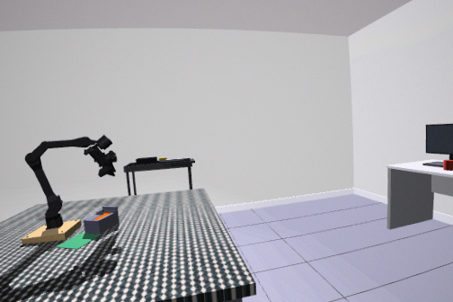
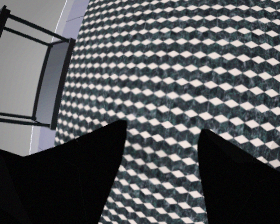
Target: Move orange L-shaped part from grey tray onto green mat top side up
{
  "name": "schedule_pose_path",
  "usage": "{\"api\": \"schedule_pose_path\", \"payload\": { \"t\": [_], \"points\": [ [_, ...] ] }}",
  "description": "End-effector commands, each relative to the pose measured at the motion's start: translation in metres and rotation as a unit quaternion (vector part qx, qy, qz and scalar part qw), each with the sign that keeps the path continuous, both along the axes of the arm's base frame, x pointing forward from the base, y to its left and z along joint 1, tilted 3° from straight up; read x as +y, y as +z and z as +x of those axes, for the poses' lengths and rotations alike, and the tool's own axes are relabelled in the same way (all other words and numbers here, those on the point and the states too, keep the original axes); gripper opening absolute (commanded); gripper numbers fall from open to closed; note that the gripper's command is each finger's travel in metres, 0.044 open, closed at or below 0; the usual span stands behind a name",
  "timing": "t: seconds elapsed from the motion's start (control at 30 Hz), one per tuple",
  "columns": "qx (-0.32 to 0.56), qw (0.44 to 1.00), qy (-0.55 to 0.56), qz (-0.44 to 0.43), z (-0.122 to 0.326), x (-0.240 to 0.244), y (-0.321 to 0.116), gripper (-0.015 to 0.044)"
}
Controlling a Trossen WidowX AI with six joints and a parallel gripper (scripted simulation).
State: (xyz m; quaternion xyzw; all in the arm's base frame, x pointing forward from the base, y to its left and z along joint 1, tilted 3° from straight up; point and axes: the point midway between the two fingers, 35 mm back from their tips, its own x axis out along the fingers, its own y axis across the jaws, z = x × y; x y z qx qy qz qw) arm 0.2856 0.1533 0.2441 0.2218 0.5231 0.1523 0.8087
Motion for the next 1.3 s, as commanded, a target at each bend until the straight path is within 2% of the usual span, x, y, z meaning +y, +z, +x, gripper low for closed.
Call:
{"api": "schedule_pose_path", "payload": {
  "t": [0.0,0.13,0.2,0.37,0.6,1.27],
  "points": [
    [0.114,0.985,-0.085,-0.095,0.012,-0.059,-0.05,0.018],
    [0.249,0.939,-0.152,-0.184,0.001,-0.122,-0.091,0.018],
    [0.272,0.928,-0.16,-0.198,-0.002,-0.132,-0.097,0.018],
    [0.272,0.928,-0.16,-0.198,-0.001,-0.131,-0.108,0.018],
    [0.272,0.928,-0.16,-0.198,-0.004,-0.129,-0.169,0.018],
    [0.272,0.928,-0.16,-0.198,-0.005,-0.128,-0.194,0.018]
  ]
}}
